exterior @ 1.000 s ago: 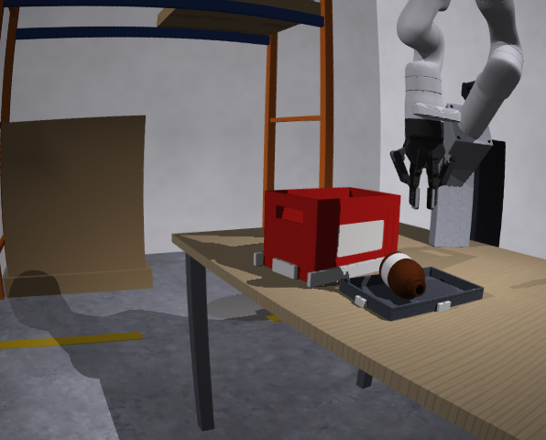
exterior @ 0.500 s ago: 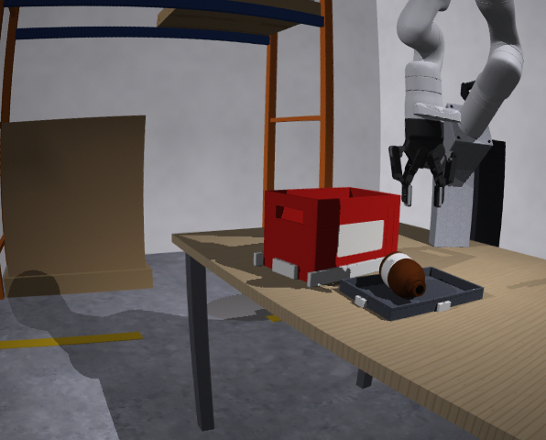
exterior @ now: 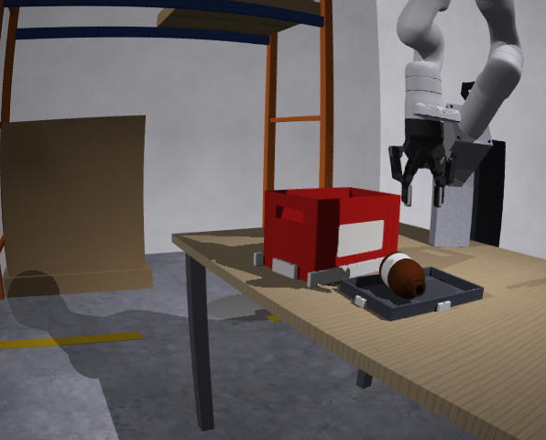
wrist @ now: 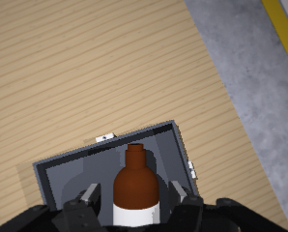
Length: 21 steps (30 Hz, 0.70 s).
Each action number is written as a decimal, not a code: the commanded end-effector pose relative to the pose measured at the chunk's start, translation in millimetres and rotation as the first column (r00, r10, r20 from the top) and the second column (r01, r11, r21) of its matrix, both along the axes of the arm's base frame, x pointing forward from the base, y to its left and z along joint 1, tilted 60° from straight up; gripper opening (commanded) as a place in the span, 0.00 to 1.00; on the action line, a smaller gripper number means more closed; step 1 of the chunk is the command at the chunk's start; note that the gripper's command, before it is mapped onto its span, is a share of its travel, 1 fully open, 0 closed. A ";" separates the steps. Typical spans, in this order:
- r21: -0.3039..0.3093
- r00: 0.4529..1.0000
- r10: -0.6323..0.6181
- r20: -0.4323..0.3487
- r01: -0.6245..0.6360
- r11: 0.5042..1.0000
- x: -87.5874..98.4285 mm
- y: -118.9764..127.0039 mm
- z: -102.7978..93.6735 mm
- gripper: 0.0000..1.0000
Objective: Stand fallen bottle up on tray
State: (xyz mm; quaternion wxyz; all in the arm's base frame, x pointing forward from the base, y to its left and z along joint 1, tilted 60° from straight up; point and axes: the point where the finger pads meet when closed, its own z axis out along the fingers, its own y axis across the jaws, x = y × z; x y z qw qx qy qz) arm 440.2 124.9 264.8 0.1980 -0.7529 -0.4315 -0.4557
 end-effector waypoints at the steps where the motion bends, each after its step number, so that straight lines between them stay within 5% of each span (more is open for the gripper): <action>1: 0.000 1.000 -0.001 0.000 0.001 1.000 0.3 0.0 -0.2 0.64; 21: 0.000 1.000 0.000 0.000 0.000 1.000 10.7 13.7 -10.0 0.64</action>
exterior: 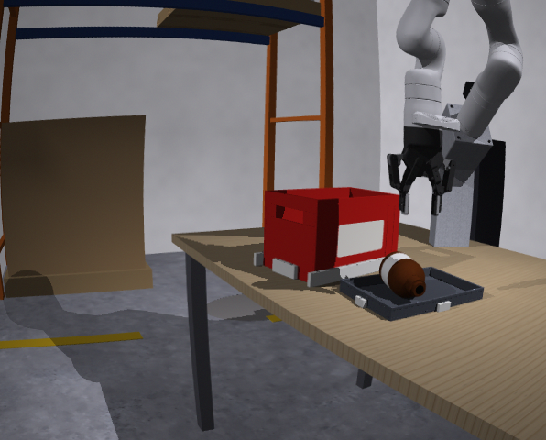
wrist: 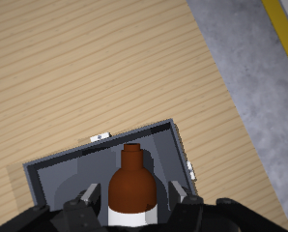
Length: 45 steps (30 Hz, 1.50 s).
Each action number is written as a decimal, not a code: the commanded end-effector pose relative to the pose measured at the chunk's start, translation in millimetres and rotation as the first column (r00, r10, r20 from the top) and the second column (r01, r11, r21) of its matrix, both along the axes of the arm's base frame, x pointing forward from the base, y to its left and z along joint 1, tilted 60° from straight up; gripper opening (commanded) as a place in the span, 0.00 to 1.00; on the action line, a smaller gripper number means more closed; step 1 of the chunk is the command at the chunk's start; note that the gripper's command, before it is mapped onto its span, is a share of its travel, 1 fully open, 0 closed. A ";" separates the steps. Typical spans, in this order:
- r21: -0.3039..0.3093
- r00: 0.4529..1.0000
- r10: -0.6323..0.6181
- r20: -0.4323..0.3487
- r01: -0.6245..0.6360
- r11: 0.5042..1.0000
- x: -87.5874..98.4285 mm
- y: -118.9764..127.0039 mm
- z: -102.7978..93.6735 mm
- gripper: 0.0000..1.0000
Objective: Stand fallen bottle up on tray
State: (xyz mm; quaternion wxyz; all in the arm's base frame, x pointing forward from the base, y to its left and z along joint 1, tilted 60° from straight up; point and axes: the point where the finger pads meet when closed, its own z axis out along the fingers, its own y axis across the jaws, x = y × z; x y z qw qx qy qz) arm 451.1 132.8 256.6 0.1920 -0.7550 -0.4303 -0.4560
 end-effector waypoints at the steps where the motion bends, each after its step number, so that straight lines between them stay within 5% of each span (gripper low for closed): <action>1: 0.009 1.000 0.009 -0.003 -0.009 1.000 0.7 6.8 -2.6 0.64; 45: 0.009 1.000 0.009 -0.004 -0.009 1.000 35.1 52.3 -35.5 0.64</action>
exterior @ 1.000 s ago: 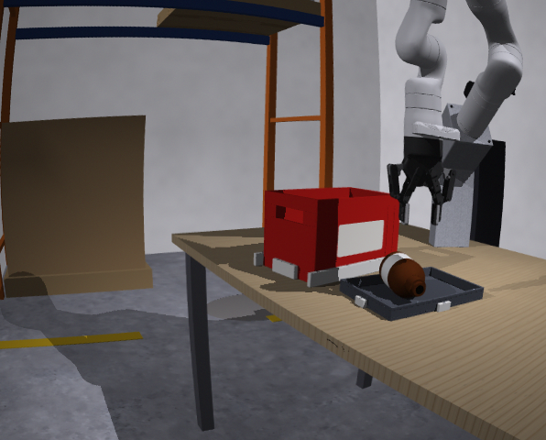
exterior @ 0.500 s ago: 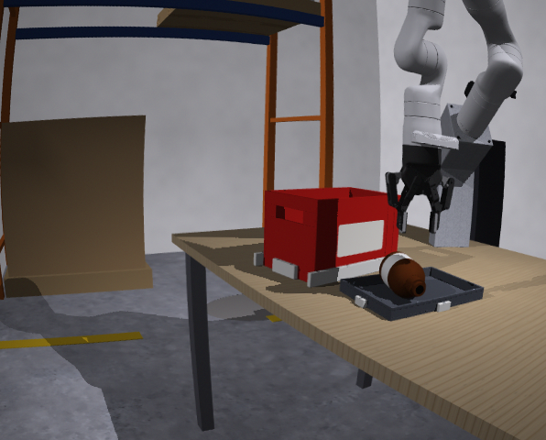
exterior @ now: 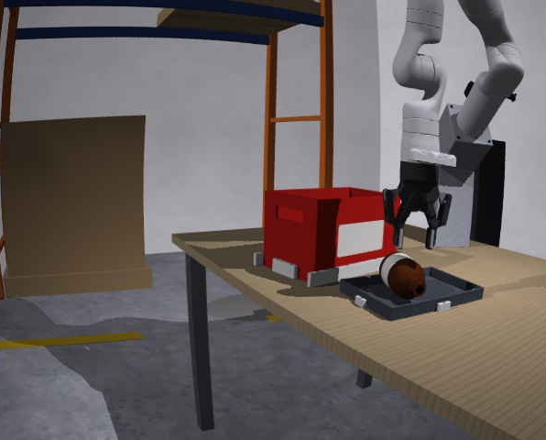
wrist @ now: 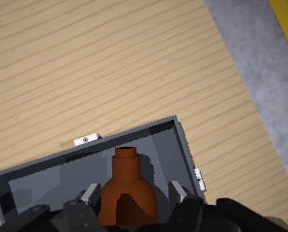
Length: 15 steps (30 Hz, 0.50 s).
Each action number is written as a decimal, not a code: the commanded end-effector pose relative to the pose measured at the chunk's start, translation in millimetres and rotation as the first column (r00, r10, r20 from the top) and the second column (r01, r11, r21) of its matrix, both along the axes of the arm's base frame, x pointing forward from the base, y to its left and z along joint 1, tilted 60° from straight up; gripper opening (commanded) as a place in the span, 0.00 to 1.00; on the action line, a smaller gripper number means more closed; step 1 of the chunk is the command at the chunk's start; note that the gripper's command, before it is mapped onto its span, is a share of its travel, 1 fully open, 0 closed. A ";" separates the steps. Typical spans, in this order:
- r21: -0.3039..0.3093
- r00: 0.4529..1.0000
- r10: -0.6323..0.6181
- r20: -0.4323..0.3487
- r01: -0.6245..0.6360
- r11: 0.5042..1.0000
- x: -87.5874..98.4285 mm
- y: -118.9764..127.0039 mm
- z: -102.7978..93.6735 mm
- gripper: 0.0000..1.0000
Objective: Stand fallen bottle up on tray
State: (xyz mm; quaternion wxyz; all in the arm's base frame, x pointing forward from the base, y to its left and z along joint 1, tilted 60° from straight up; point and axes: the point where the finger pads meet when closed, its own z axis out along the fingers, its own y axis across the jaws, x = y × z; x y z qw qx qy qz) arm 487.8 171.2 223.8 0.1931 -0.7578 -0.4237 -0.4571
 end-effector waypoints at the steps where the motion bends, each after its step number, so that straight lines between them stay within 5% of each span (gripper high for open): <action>1: 0.001 1.000 0.021 0.001 -0.021 1.000 -0.3 15.6 -3.9 0.64; 15: 0.001 1.000 0.021 0.001 -0.021 1.000 10.7 30.1 -14.4 0.64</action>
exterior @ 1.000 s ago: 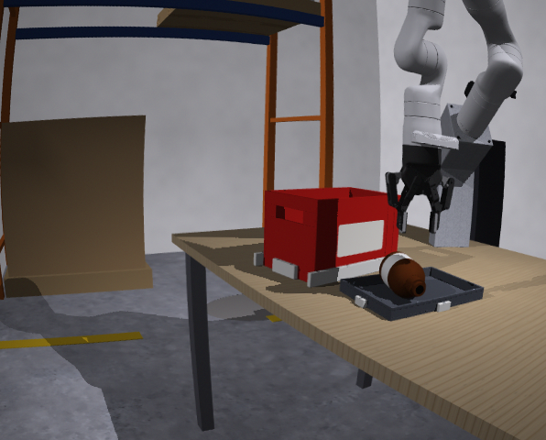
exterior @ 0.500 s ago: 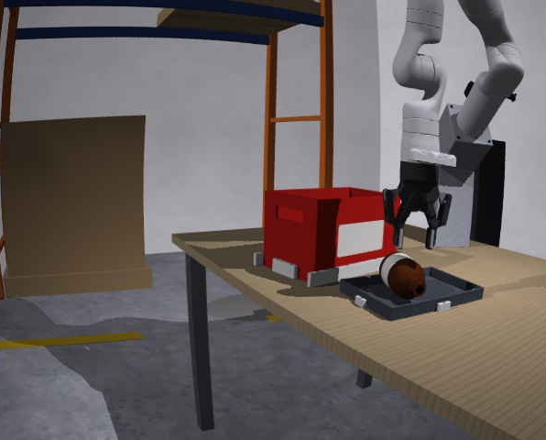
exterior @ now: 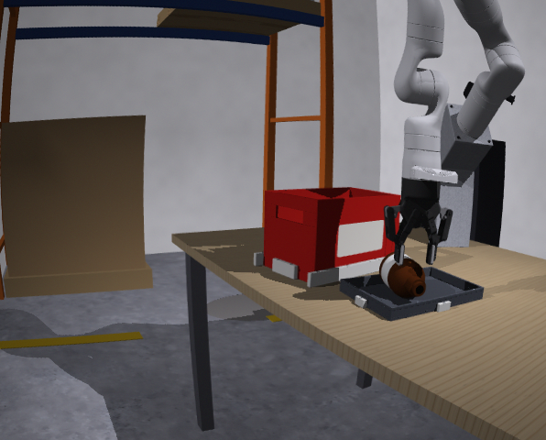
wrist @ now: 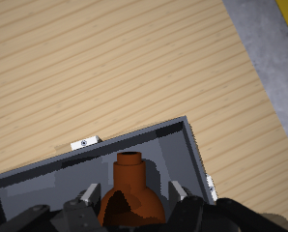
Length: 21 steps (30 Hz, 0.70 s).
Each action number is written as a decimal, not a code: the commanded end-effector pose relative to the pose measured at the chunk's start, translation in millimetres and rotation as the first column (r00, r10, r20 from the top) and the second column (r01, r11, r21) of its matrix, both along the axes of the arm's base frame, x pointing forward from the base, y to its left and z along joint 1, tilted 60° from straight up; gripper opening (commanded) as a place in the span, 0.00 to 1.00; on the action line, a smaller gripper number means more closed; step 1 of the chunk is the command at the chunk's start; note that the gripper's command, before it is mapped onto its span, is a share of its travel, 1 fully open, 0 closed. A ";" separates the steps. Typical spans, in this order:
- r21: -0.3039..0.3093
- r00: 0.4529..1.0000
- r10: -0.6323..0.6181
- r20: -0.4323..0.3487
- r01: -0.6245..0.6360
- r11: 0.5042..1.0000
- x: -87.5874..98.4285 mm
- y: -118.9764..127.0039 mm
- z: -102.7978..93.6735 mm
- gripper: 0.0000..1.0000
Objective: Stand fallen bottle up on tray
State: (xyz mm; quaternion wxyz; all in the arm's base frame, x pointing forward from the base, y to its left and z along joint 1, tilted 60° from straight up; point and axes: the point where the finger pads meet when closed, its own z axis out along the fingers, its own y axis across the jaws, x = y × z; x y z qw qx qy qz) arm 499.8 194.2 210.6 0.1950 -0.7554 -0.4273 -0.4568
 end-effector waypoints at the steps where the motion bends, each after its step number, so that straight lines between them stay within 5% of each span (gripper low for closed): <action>1: 0.001 1.000 0.011 -0.001 -0.011 1.000 -0.8 7.7 -1.7 0.64; 21: 0.001 1.000 0.011 -0.001 -0.011 1.000 0.9 10.0 -3.4 0.64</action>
